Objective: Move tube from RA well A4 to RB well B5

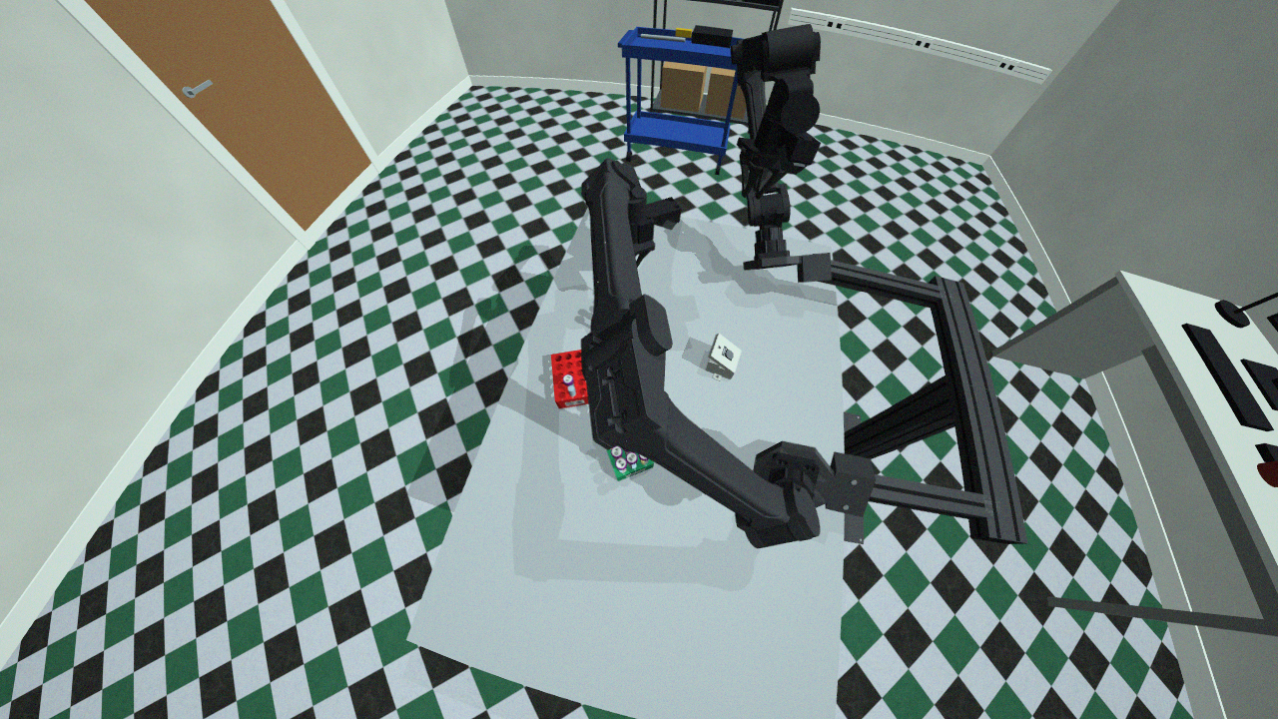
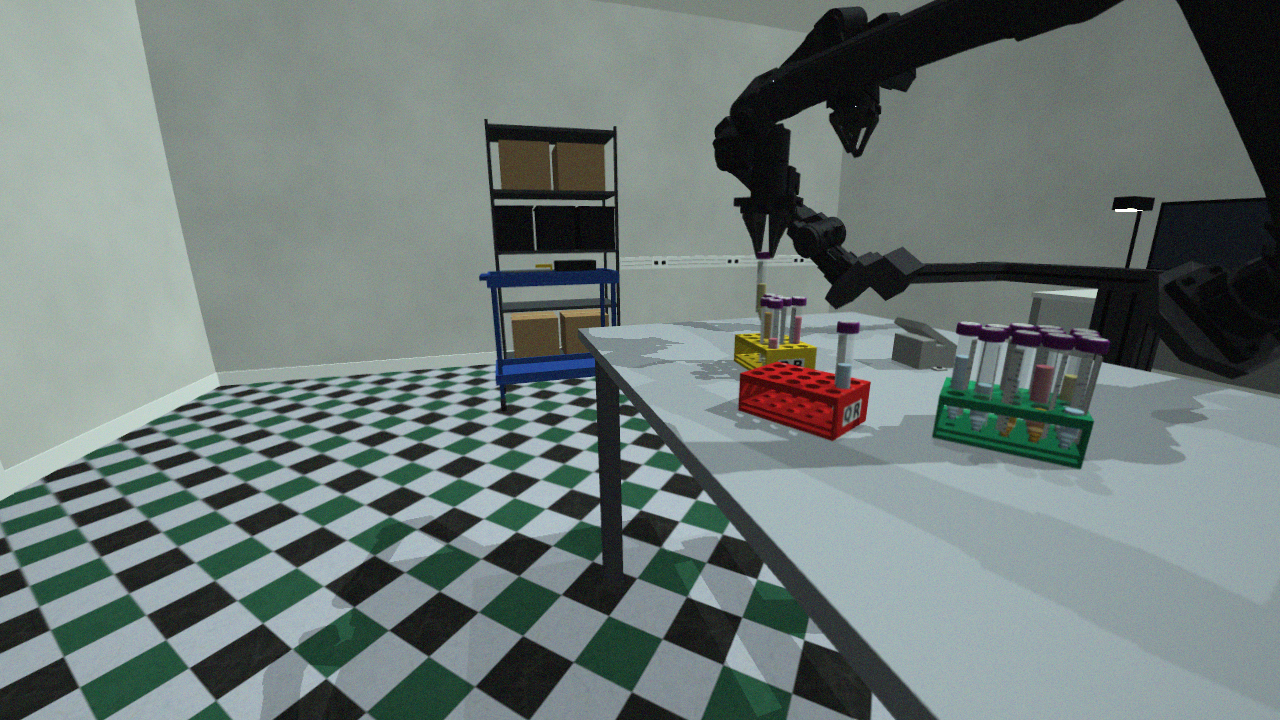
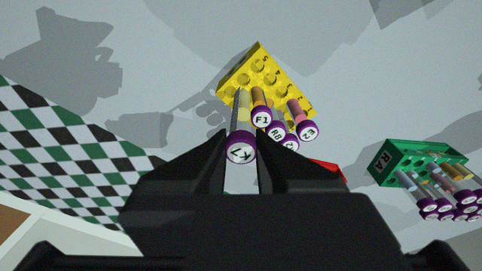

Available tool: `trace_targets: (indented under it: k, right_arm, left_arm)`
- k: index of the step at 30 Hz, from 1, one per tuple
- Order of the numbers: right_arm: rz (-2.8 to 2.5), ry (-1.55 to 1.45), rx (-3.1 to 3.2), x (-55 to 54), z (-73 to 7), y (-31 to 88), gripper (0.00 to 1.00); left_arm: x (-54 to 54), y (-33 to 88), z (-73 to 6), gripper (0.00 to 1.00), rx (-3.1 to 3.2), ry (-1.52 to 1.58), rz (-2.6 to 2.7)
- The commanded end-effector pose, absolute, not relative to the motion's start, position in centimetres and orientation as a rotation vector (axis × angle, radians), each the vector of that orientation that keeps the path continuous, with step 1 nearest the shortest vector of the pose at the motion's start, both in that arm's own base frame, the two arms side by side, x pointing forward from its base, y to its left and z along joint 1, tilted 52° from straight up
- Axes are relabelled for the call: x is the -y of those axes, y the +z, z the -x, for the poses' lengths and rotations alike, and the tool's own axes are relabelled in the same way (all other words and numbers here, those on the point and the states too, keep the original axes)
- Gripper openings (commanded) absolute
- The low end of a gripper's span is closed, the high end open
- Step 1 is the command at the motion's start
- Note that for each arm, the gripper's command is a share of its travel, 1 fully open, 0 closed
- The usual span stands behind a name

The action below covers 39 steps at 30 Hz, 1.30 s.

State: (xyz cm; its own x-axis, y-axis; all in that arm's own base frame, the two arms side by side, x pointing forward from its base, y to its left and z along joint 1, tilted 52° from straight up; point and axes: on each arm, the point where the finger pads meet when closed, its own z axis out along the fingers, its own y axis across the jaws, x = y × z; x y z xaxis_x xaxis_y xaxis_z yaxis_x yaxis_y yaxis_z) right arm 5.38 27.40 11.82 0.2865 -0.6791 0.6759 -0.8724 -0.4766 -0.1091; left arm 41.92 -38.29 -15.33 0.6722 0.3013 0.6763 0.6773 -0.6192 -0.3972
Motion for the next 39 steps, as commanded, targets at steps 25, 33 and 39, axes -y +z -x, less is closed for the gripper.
trace_targets:
  k: [25,33,39]
  right_arm:
    - [-2.302,0.962,1.442,-28.6,-5.3,12.3,0.3]
    - [-2.302,0.962,1.442,-28.6,-5.3,12.3,0.3]
    - [-2.302,0.962,1.442,-28.6,-5.3,12.3,0.3]
  left_arm:
    - [39.1,-15.9,-42.4,0.0,0.768,-0.752,2.234]
    - [39.2,-15.9,-42.3,0.0,0.766,-0.752,2.234]
    - [39.2,-15.9,-42.3,0.0,0.766,-0.752,2.234]
